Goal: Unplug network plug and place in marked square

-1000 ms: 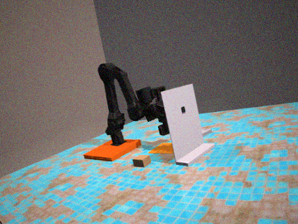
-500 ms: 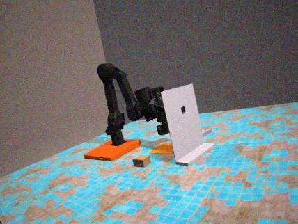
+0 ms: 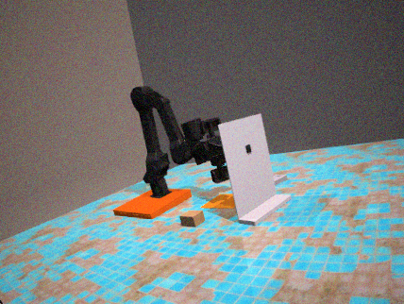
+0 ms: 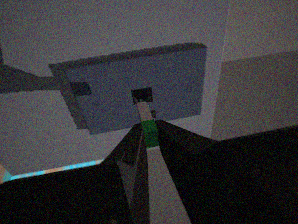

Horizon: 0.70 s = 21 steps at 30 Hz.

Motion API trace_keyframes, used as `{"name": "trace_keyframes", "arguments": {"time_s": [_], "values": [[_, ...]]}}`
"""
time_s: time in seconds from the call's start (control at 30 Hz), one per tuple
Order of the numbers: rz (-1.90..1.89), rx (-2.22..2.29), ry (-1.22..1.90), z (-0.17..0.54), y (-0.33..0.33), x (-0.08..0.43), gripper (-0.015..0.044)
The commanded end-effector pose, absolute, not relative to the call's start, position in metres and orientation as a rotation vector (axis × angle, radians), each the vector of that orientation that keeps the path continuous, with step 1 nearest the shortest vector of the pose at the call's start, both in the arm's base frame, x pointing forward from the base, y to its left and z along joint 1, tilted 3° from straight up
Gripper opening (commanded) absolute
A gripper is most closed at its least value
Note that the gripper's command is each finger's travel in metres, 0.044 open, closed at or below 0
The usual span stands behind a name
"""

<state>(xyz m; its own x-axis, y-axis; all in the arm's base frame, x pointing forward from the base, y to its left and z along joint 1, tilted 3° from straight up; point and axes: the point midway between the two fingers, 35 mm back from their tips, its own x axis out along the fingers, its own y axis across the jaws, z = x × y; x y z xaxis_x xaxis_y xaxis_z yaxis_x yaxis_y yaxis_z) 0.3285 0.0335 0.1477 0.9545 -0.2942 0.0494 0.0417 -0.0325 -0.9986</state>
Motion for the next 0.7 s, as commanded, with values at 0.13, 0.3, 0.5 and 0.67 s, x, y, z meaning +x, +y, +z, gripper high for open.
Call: {"name": "trace_keyframes", "arguments": {"time_s": [0.13, 0.3, 0.5, 0.67], "values": [[-0.272, -1.590, 0.206, 0.146, 0.034, 0.321, 0.0000], [-0.272, -1.590, 0.206, 0.146, 0.035, 0.317, 0.0000], [-0.272, -1.590, 0.206, 0.146, 0.036, 0.314, 0.0000], [-0.271, -1.589, 0.206, 0.146, 0.037, 0.310, 0.0000]]}}
